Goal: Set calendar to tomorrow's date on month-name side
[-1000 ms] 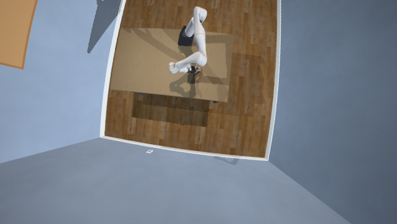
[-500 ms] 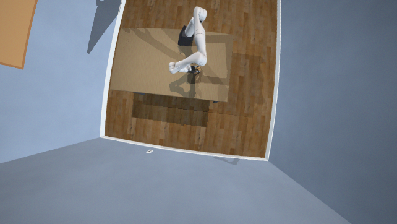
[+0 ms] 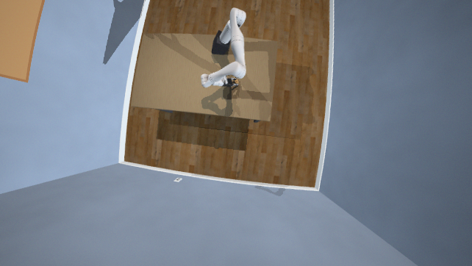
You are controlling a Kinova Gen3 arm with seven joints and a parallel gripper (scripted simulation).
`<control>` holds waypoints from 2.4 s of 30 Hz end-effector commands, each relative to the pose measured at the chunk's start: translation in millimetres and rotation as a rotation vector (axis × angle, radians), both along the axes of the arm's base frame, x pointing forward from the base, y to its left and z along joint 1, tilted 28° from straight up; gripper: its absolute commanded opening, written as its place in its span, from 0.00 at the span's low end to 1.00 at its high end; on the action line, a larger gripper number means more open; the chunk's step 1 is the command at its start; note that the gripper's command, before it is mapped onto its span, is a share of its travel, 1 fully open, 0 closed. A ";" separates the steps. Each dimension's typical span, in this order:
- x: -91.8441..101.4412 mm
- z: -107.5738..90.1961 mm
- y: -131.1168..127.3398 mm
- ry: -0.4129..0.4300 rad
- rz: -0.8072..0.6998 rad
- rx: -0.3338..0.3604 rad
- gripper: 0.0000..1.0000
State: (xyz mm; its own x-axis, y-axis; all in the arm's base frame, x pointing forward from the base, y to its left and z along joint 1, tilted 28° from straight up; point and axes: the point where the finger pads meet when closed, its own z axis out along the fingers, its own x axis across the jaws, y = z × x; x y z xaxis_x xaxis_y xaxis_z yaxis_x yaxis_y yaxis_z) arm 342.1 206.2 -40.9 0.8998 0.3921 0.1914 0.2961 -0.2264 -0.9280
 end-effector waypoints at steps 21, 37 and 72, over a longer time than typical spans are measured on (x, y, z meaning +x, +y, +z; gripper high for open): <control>1.2 34.0 -18.2 -0.001 -0.001 0.000 1.00; 1.7 61.1 -32.6 -0.001 -0.001 0.000 1.00; 0.3 63.3 -29.6 -0.145 -0.066 -0.336 1.00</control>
State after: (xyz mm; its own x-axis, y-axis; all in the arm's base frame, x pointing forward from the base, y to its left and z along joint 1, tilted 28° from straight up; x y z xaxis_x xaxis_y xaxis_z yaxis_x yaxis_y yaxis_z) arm 343.9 169.0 14.9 0.9052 0.3856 0.1786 0.3737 -0.5225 -0.7664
